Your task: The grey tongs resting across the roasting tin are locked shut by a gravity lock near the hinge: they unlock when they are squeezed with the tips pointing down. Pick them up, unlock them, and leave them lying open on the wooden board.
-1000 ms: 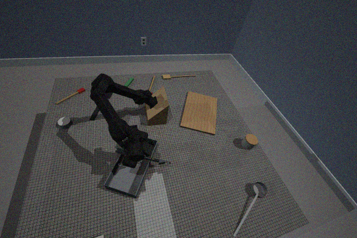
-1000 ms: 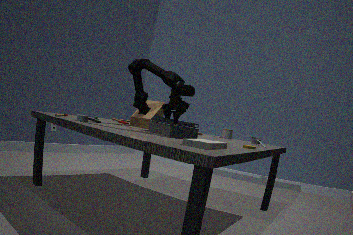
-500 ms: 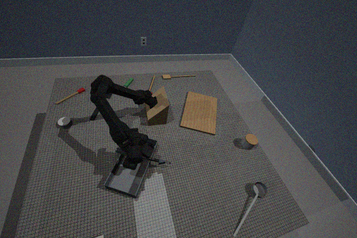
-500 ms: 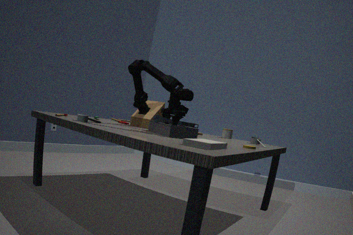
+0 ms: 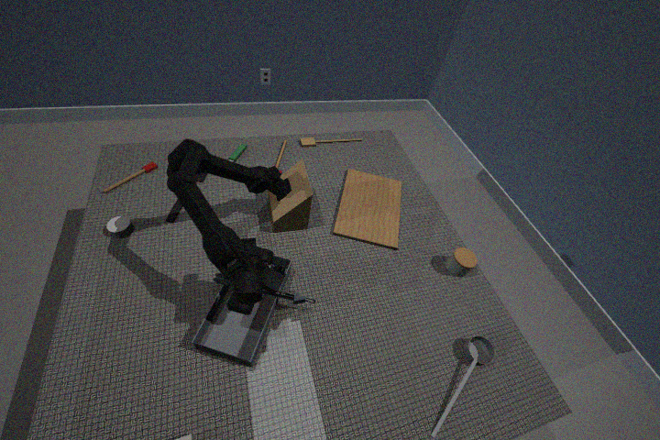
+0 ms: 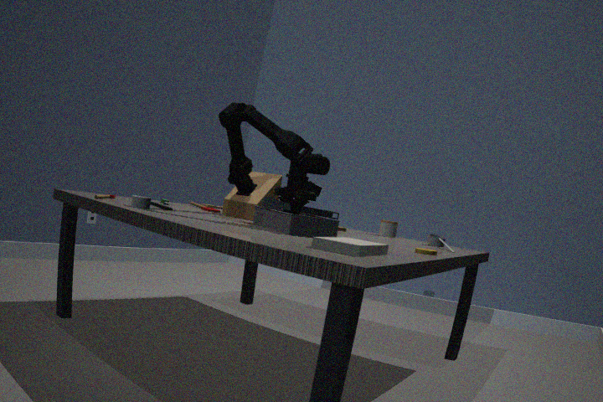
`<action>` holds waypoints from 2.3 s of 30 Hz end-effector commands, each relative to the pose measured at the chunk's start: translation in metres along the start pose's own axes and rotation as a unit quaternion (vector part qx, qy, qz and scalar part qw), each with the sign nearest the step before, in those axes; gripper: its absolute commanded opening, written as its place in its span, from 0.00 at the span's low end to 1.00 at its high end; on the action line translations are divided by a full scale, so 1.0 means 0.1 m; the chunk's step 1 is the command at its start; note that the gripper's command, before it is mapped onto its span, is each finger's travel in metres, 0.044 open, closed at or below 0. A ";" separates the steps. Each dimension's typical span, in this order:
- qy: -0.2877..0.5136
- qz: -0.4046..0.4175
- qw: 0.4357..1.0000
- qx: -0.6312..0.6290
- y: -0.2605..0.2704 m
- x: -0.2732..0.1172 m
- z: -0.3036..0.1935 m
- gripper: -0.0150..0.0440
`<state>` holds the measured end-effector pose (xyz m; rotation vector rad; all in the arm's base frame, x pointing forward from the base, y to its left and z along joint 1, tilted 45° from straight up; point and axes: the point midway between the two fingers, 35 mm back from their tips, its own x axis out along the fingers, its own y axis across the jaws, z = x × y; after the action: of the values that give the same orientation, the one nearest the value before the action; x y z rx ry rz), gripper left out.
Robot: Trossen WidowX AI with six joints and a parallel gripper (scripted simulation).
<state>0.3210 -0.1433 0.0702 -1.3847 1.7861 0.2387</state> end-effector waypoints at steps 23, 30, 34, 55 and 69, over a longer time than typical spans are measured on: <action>0.000 0.000 1.000 0.000 0.00 0.00 0.00 0.12; -0.004 0.002 1.000 -0.001 -0.05 -0.50 0.06 0.00; -0.002 0.001 1.000 -0.003 -0.01 -1.15 0.03 0.00; -0.006 0.000 0.999 -0.046 0.09 -1.26 0.35 0.00; -0.025 0.002 0.984 -0.175 0.55 -1.36 1.35 0.00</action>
<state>0.3441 0.0361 0.0739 -1.5714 1.7835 0.5540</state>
